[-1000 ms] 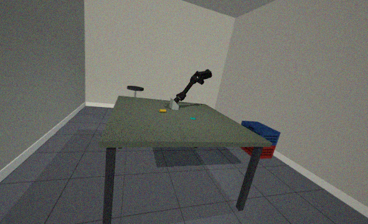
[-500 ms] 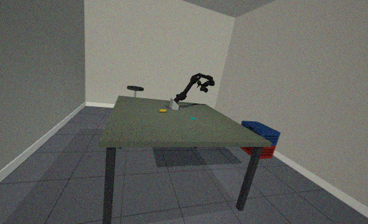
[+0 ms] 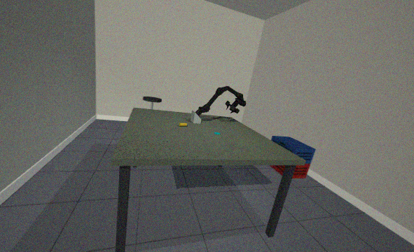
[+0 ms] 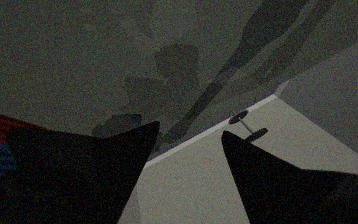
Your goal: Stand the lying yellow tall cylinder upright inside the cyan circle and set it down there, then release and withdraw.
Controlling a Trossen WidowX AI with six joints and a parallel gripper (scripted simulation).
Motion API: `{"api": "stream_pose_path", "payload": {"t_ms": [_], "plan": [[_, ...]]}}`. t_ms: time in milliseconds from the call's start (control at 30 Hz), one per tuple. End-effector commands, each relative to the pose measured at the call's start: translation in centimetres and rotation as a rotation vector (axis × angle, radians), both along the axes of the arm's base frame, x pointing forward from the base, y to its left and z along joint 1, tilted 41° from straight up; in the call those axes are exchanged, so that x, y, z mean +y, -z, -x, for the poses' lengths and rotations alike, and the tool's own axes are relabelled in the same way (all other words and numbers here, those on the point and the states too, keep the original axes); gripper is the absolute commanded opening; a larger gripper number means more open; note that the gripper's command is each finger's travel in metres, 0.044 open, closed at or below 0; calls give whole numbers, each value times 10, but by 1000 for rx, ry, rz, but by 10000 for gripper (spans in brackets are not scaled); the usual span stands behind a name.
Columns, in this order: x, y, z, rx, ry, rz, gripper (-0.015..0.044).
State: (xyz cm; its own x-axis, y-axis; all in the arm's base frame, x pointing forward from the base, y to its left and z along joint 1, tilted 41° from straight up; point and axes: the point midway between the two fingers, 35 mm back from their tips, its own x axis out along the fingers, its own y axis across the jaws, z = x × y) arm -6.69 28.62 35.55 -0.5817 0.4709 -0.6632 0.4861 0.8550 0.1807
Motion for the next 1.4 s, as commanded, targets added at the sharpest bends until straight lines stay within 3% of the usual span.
{"api": "stream_pose_path", "payload": {"t_ms": [0, 333, 667, 1367], "plan": [[19, 21, -38, -48, 68, 17, 309], [36, 63, -132, -132, 209, 55, 309], [19, 107, -227, -191, 335, 114, 309], [-112, 205, -381, -222, 557, 251, 309]]}}
